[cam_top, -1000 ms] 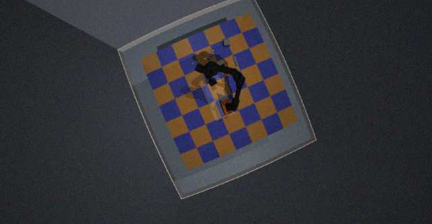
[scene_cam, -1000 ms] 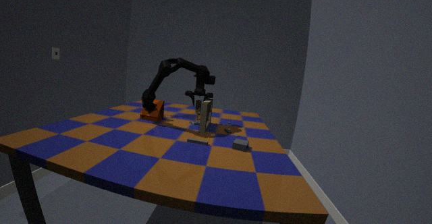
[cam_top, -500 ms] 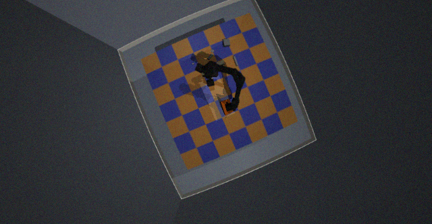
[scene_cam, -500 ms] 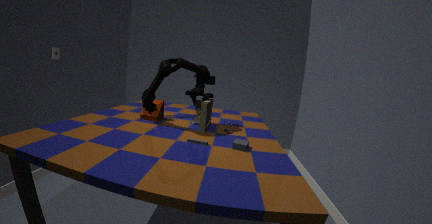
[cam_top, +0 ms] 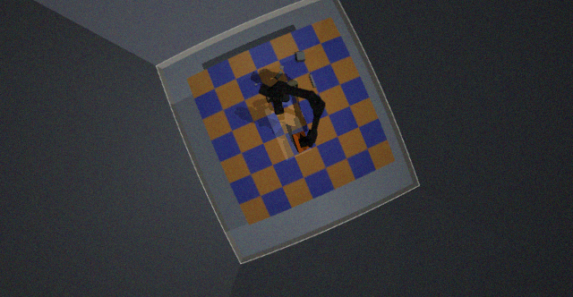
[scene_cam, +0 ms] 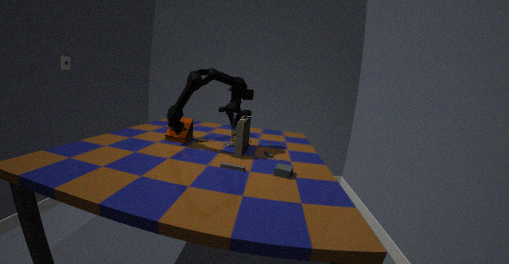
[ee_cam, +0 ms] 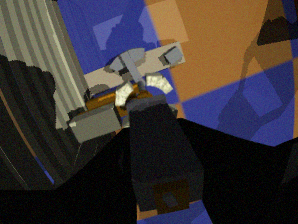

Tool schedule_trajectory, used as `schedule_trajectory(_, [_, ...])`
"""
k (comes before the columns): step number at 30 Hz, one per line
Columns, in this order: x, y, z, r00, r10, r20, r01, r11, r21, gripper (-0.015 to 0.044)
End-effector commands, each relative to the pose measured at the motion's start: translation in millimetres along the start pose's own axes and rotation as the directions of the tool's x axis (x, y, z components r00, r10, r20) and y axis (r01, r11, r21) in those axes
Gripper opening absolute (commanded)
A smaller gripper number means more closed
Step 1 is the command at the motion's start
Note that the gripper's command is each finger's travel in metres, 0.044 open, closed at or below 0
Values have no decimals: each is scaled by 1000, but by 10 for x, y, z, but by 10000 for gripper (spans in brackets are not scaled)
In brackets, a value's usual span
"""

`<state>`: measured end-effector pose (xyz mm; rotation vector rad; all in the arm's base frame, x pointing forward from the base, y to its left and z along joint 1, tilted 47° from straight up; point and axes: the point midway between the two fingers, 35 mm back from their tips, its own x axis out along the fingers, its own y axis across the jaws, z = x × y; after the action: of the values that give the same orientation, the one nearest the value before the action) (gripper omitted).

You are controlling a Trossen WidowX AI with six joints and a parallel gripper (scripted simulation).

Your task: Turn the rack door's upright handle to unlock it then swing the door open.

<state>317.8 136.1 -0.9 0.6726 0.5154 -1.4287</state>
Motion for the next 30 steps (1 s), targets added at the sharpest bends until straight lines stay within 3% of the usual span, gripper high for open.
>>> schedule_trajectory(1, [8, 1, 5, 1000, 0, 3, 0, 1000, 1, 10])
schedule_trajectory(15, [7, -94, 65, 1000, 0, 3, 1, 968, -252, 10])
schedule_trajectory(30, [9, -307, 221, 1000, -1, 4, 3, 837, -548, 10])
